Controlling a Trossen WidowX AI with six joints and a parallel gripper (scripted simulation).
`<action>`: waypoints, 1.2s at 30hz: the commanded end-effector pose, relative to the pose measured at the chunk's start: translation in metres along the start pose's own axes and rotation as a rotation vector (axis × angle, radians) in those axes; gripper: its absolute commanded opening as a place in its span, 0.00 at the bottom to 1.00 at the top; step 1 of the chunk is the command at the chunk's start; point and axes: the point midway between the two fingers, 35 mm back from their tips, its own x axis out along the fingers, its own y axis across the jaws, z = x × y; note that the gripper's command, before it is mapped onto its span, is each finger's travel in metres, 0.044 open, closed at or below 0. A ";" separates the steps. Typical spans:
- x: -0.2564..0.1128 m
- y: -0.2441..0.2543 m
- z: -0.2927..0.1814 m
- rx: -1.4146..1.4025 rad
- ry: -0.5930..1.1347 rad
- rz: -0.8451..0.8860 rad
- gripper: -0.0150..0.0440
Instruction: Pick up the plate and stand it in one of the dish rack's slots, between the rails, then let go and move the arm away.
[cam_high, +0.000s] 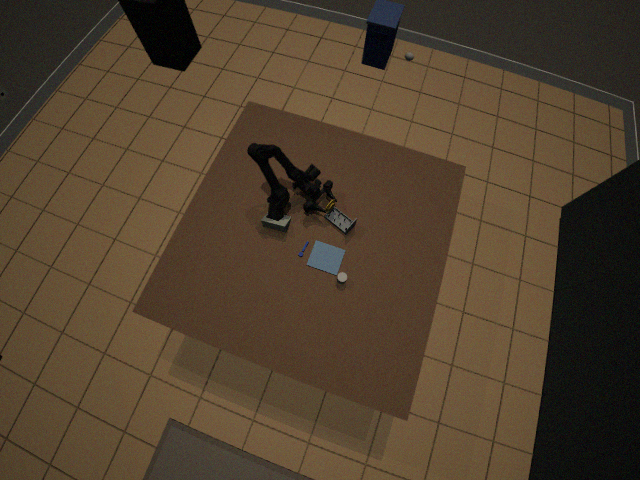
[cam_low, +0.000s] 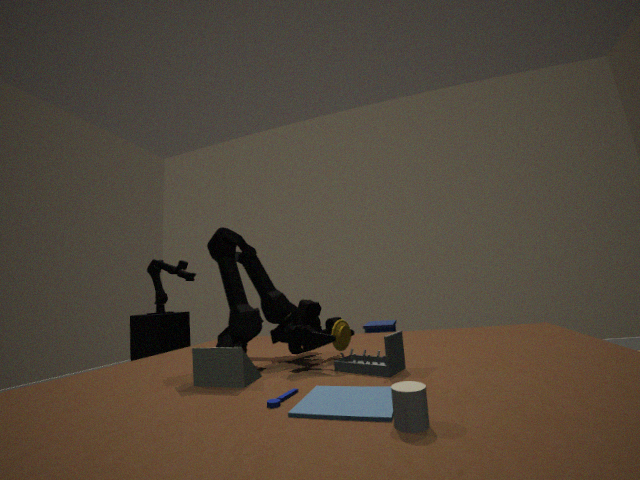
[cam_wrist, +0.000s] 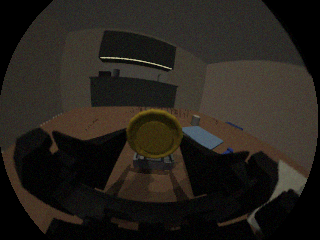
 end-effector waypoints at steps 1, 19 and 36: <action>0.008 -0.002 0.000 -0.005 -0.002 -0.004 0.25; 0.028 -0.003 0.000 0.005 -0.002 0.000 0.25; 0.034 -0.003 -0.017 0.005 0.009 0.006 0.25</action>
